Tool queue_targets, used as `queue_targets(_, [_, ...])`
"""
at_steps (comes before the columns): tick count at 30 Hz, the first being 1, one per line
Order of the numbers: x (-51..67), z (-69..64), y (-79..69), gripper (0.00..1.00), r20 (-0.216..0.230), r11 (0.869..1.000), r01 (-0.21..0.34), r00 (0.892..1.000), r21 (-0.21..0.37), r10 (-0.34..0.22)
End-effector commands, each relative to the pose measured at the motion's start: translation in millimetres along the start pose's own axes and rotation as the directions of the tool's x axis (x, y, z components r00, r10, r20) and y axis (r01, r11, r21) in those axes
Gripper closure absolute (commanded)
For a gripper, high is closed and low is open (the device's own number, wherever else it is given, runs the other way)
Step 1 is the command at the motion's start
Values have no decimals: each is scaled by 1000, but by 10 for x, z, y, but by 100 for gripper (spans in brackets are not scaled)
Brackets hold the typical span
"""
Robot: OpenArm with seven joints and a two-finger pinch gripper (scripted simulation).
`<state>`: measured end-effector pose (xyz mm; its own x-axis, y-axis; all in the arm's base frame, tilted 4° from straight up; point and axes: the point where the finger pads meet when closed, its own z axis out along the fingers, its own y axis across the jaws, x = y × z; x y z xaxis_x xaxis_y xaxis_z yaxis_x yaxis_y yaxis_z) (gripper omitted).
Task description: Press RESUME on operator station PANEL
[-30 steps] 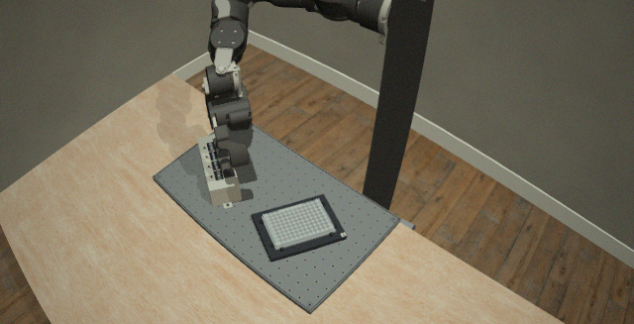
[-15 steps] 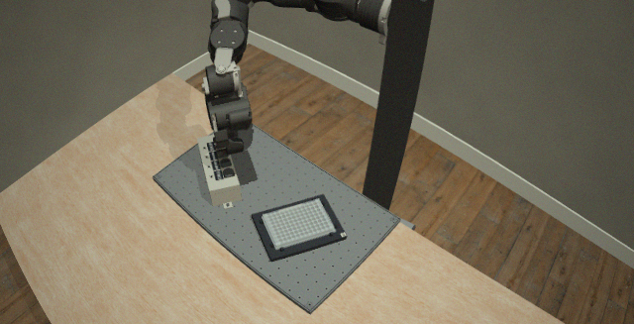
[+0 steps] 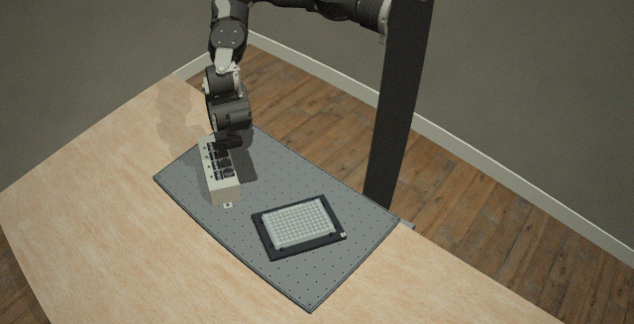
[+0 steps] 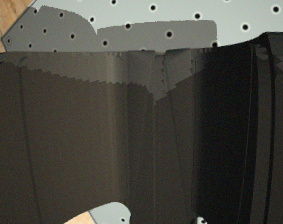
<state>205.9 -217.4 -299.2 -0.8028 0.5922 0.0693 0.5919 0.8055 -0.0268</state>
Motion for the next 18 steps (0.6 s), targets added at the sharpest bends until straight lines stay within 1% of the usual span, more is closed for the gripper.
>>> queue_targets(1, [-15, -10, 9, 100, 6, 1000, -4, 1000, -8, 4])
queue_targets(8, [-15, -10, 9, 100, 6, 1000, -4, 1000, -8, 4])
queue_targets(9, [-45, -25, -74, 100, 54, 1000, -1, 999, -3, 1])
queue_targets(10, [-84, -42, -154, 100, 106, 1000, -1, 994, -3, 1])
queue_targets(11, [-122, -59, -233, 100, 158, 1000, -1, 987, -3, 2])
queue_targets(12, [-161, -76, -312, 100, 209, 1000, -2, 978, -3, 2])
queue_targets(13, [-200, -93, -392, 100, 259, 1000, -2, 966, -4, 3])
queue_targets(18, [-200, -93, -392, 100, 259, 1000, -2, 966, -4, 3])
